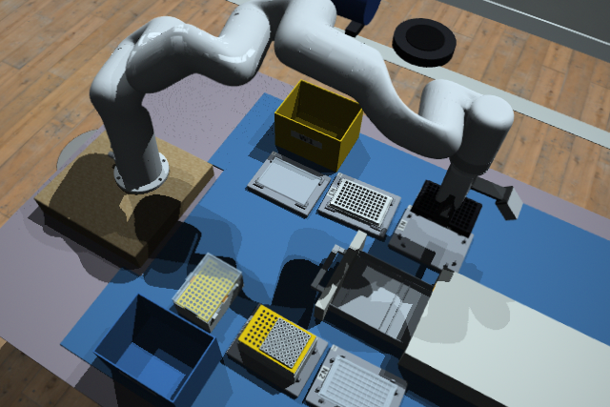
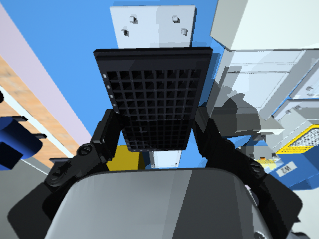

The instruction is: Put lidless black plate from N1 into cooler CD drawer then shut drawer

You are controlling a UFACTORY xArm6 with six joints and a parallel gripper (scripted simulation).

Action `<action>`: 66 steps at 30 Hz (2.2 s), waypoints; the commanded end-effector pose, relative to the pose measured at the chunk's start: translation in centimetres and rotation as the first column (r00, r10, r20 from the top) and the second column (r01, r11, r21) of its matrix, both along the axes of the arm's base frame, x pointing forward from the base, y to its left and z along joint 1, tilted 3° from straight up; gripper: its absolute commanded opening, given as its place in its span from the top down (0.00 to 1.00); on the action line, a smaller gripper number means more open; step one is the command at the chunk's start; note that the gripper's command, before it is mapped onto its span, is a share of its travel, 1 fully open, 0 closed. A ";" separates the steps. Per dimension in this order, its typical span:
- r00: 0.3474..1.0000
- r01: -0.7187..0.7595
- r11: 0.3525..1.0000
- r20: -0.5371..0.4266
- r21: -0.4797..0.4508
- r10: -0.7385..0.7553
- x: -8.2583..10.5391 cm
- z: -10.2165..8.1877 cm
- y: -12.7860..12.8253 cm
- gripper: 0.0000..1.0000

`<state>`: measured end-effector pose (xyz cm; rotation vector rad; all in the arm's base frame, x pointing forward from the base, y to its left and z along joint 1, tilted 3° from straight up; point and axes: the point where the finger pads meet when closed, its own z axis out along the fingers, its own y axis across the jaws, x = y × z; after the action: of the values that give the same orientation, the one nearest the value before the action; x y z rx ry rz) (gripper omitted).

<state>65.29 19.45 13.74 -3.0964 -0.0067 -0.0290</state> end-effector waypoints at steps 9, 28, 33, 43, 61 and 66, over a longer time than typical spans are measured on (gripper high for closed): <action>0.973 -0.231 0.973 0.017 -0.005 0.231 -0.4 0.3 -1.7 1.00; 0.697 -0.716 0.697 0.032 -0.031 0.717 -1.8 0.0 -6.1 1.00; 0.568 -0.821 0.569 0.034 -0.039 0.822 -2.2 -0.1 -7.3 1.00; 0.331 -0.942 0.333 0.033 -0.053 0.943 -2.8 -0.2 -9.4 1.00; 0.000 -0.998 0.002 0.027 -0.070 1.000 -4.1 -0.4 -13.5 1.00; 0.000 -0.998 0.002 0.027 -0.070 1.000 -4.5 -0.5 -14.7 1.00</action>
<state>60.87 5.30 13.06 -2.2038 -2.2120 -0.0707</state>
